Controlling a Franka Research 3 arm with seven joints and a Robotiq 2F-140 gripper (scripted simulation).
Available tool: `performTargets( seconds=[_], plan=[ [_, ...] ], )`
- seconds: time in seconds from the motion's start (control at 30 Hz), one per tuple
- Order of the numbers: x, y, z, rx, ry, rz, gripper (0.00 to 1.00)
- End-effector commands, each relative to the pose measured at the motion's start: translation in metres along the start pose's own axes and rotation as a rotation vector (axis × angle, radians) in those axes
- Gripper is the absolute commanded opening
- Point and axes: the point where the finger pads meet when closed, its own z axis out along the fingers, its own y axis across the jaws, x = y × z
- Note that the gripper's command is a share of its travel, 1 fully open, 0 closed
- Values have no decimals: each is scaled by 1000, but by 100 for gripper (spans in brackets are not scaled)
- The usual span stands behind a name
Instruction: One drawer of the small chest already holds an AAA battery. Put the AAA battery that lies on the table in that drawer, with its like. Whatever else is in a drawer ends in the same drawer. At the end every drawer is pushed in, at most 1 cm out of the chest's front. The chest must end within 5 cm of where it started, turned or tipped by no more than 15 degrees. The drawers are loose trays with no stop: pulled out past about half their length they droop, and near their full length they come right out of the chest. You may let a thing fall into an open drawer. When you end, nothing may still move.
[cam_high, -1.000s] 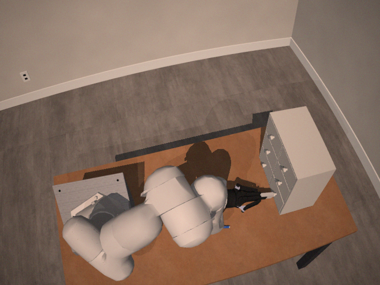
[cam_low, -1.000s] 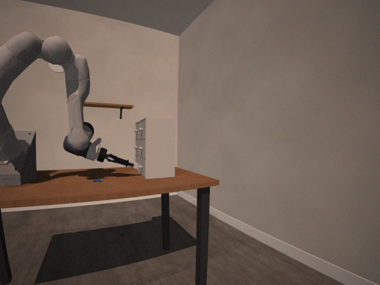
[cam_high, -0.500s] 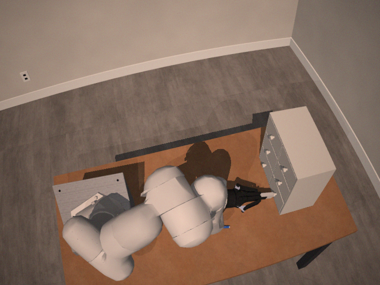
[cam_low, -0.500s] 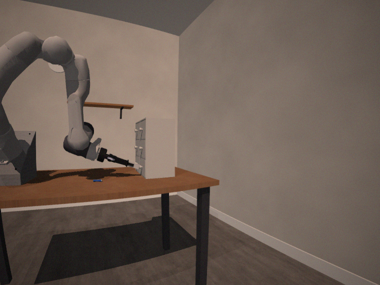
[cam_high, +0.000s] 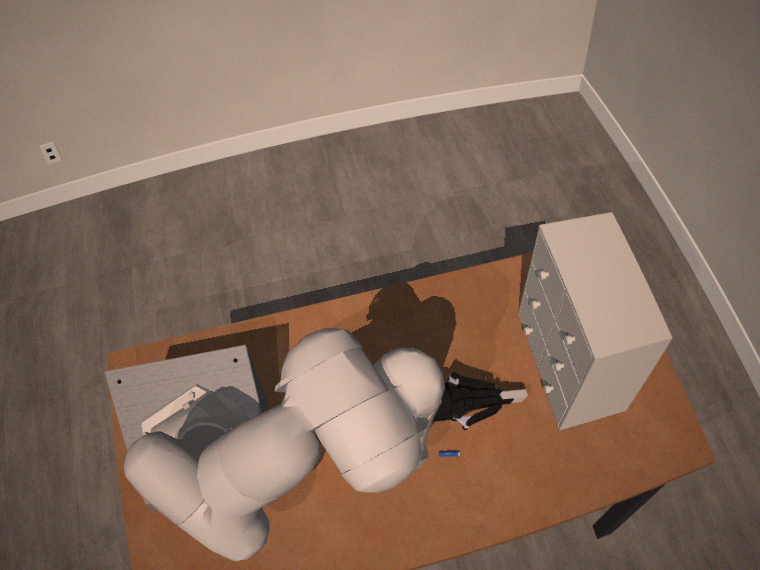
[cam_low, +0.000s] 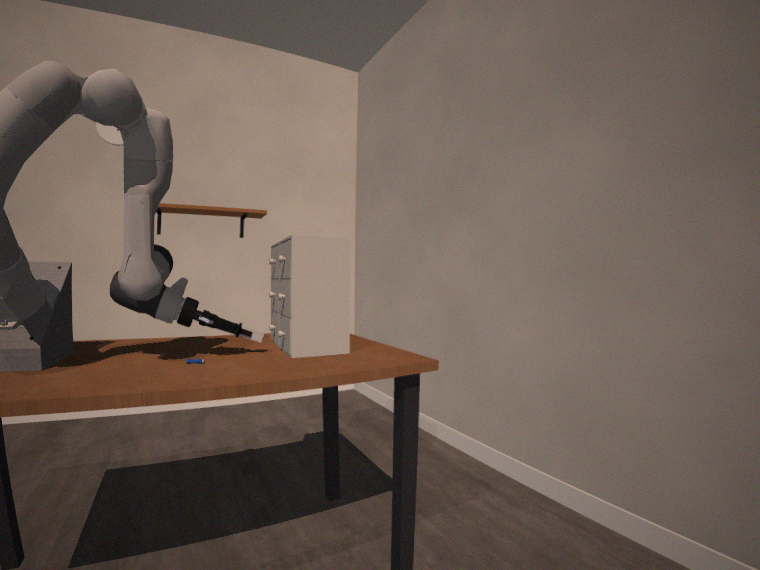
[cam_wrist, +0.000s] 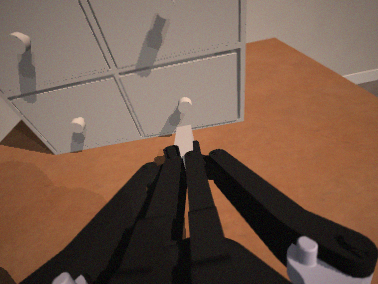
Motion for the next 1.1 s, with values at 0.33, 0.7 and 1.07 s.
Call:
performTargets(
  seconds=[0.33, 0.7, 1.07],
  plan=[
    [20, 3, -28, -11, 20, 16, 0],
    [75, 3, -89, -11, 20, 16, 0],
    [77, 3, -92, -12, 12, 16, 0]
  ],
)
